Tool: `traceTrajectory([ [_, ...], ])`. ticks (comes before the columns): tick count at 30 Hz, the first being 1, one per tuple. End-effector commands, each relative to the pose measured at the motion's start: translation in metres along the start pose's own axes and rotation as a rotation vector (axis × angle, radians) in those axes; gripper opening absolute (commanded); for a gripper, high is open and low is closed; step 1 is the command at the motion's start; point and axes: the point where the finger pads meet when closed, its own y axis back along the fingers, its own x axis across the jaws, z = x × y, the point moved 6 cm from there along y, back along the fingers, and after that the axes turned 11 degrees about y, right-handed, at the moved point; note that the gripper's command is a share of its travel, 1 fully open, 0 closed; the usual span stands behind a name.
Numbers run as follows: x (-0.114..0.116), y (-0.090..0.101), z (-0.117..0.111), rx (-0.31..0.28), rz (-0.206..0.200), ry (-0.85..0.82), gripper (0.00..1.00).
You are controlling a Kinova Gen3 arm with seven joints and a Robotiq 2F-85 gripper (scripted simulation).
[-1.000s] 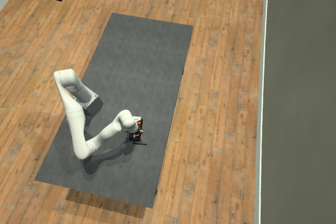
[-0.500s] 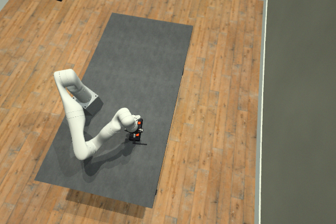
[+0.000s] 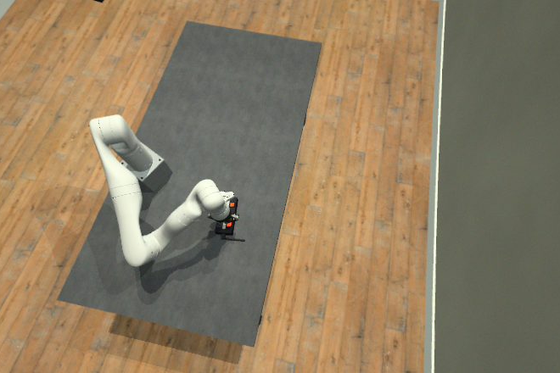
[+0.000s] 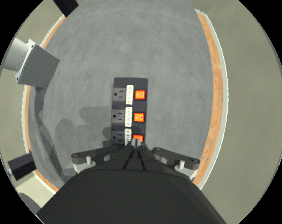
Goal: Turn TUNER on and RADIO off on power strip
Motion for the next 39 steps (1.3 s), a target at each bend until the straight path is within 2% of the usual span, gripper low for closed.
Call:
traceTrajectory([
  [1,-0.001,0.002,-0.001,-0.004,-0.004,-0.001,0.0],
  [4,0.0,0.004,-0.005,0.0,-0.006,-0.002,0.0],
  [8,0.014,0.015,-0.033,-0.004,-0.005,-0.001,0.0],
  [12,0.017,0.017,-0.041,-0.004,-0.005,-0.001,0.0],
  [39,0.019,0.016,-0.04,-0.008,-0.001,0.002,0.0],
])
